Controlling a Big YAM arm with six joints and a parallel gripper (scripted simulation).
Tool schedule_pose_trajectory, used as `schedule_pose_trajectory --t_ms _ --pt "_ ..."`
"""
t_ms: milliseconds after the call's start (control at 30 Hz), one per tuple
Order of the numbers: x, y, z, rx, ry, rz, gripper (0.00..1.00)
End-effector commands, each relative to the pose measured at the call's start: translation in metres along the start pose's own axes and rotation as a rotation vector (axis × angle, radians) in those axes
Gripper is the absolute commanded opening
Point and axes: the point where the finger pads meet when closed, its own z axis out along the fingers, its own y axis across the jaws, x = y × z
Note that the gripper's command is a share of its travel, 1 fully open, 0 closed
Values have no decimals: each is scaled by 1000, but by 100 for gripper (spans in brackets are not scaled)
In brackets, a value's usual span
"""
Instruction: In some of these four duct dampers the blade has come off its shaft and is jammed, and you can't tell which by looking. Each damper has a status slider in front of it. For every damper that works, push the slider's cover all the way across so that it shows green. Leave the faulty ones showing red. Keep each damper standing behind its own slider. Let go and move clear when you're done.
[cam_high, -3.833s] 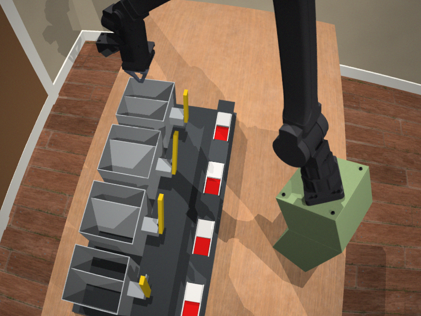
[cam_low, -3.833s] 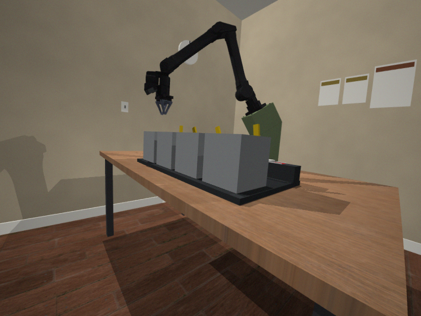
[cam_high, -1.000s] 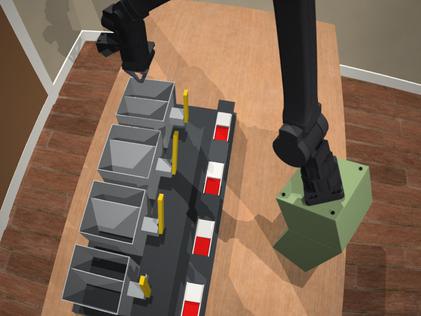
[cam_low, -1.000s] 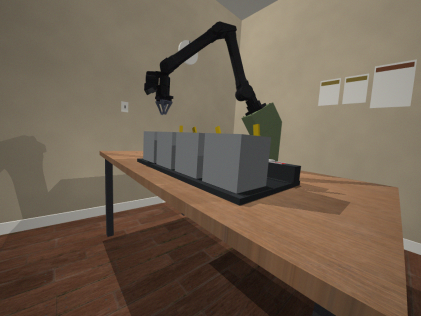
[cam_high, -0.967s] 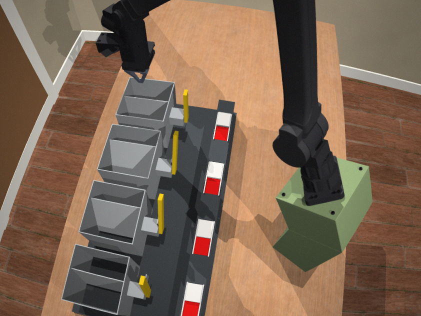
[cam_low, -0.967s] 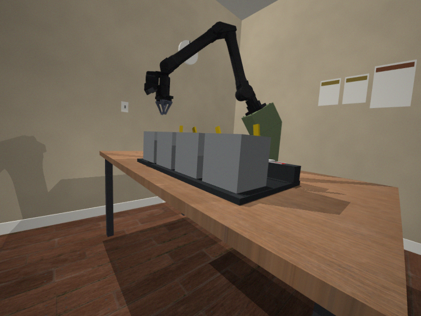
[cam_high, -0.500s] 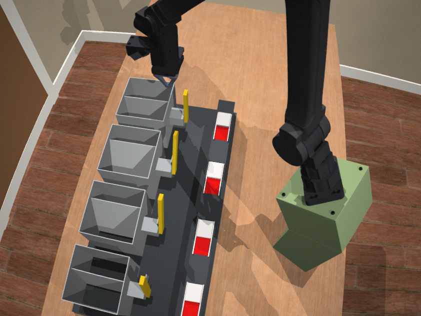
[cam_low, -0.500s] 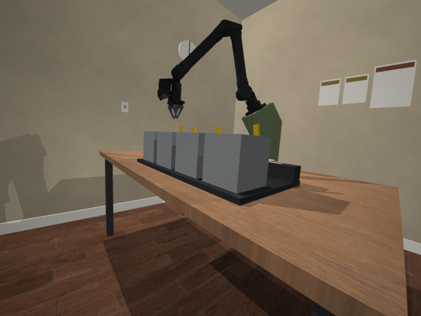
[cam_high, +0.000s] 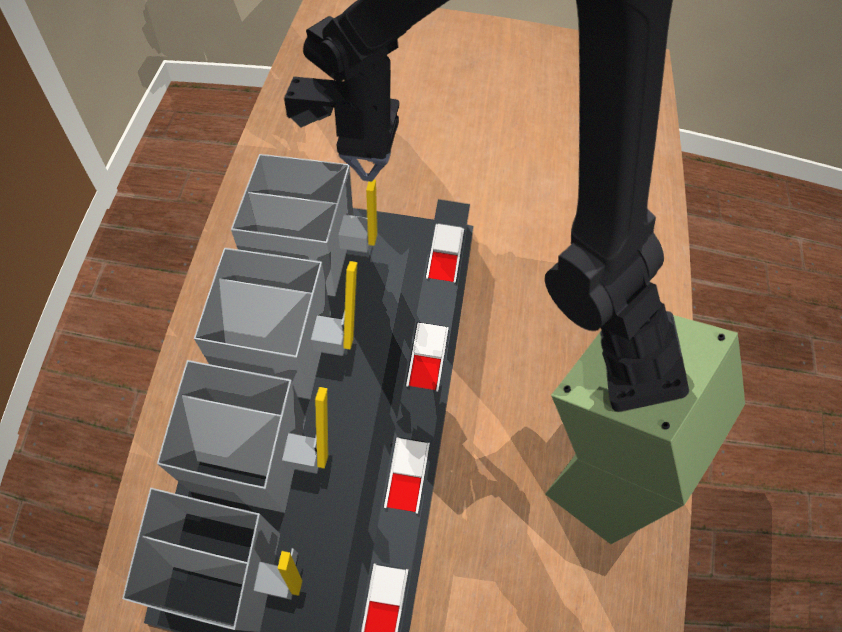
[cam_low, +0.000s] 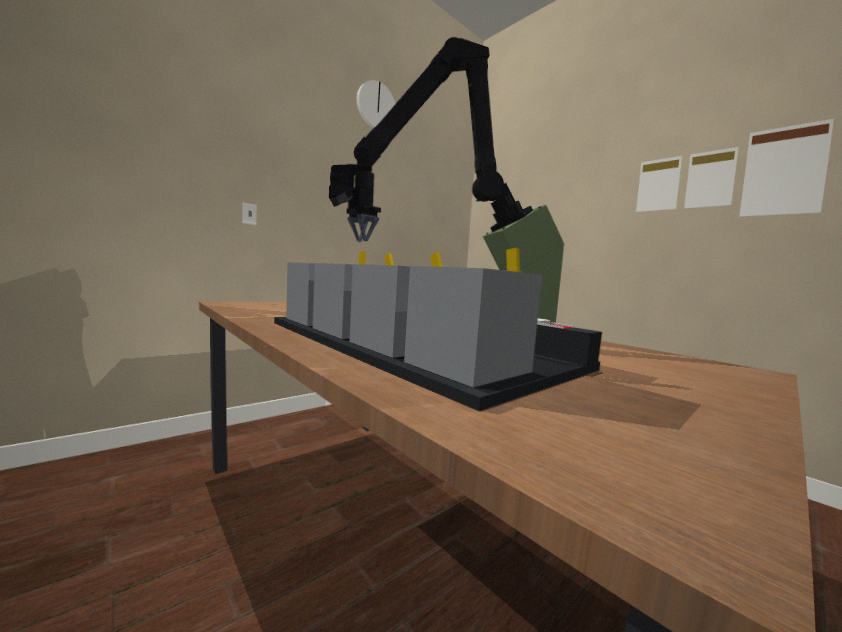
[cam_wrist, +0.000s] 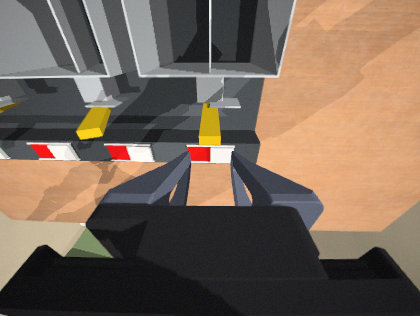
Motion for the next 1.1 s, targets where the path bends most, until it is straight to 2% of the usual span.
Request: schedule_pose_trajectory --t_ms 0,267,467,733,1067 --pt "-5 -1 -8 21 -32 -17 36" --pt "-5 -1 -7 19 -30 -14 36" --pt "0 3 9 -4 -4 -10 36" --pt "1 3 16 -3 -2 -1 36" --pt "0 5 35 -4 -3 -2 36"
